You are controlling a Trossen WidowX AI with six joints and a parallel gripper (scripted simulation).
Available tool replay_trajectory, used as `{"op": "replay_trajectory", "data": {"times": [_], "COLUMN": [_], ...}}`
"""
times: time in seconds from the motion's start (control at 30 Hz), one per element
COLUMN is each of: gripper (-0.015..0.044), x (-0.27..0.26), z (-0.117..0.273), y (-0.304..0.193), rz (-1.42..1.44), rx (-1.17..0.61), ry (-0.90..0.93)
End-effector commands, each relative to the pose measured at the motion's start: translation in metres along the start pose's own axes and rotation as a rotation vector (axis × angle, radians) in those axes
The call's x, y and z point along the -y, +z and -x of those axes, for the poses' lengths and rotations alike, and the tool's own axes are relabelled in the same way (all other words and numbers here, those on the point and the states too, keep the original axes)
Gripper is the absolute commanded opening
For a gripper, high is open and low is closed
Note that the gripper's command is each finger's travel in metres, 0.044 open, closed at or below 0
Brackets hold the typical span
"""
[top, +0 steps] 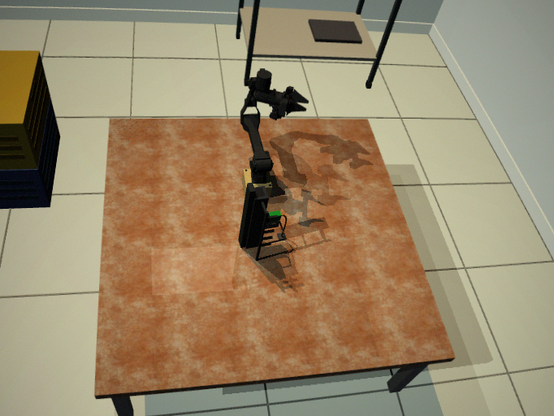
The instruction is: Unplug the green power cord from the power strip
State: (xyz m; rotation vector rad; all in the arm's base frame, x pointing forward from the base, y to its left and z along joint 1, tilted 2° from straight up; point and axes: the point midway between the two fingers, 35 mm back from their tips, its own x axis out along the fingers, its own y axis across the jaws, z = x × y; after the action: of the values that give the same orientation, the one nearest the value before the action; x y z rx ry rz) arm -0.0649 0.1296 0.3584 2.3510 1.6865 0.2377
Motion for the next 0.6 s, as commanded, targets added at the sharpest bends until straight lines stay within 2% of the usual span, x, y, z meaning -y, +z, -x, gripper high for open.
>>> {"op": "replay_trajectory", "data": {"times": [0.0,0.27,0.57], "gripper": [0.0374,0.0164,0.0160], "x": [-0.002,-0.081,-0.156], "z": [-0.001,-0.023,-0.049], "y": [0.000,0.018,0.068], "rz": [0.011,0.517,1.094], "rx": [0.004,0.217,0.485], "ry": [0.003,0.039,-0.180]}}
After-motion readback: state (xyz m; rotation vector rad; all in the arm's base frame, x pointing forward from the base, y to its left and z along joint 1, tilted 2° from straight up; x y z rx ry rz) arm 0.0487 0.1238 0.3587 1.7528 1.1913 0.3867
